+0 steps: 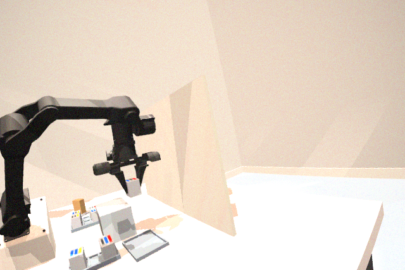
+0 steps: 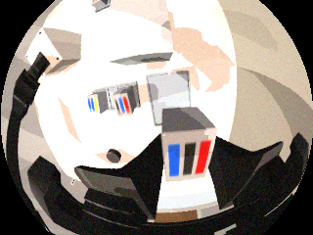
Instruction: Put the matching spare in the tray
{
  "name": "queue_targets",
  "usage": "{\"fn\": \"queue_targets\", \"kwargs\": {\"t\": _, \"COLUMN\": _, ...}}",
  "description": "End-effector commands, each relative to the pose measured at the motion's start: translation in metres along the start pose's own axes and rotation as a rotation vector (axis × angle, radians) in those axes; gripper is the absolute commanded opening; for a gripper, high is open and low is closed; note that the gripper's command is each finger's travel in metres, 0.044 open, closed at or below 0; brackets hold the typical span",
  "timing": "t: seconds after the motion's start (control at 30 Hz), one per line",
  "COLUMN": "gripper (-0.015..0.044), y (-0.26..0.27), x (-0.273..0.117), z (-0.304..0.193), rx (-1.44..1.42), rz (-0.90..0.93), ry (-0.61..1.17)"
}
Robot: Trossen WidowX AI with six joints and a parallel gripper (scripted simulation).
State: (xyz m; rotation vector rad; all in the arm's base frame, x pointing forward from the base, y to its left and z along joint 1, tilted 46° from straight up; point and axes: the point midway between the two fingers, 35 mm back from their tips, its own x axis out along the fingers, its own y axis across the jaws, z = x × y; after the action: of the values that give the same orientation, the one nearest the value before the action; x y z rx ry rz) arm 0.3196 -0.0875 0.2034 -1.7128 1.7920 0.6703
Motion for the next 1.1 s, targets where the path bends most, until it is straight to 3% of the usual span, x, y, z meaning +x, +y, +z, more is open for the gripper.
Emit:
{"fn": "queue_targets", "kwargs": {"t": 0.0, "gripper": 0.0, "y": 0.0, "x": 0.004, "z": 0.0, "rx": -0.005, "rz": -0.002, "ry": 0.003}}
{"fn": "queue_targets", "kwargs": {"t": 1.07, "gripper": 0.0, "y": -0.005, "x": 0.032, "z": 0.002, "rx": -0.004, "rz": -0.002, "ry": -0.004}}
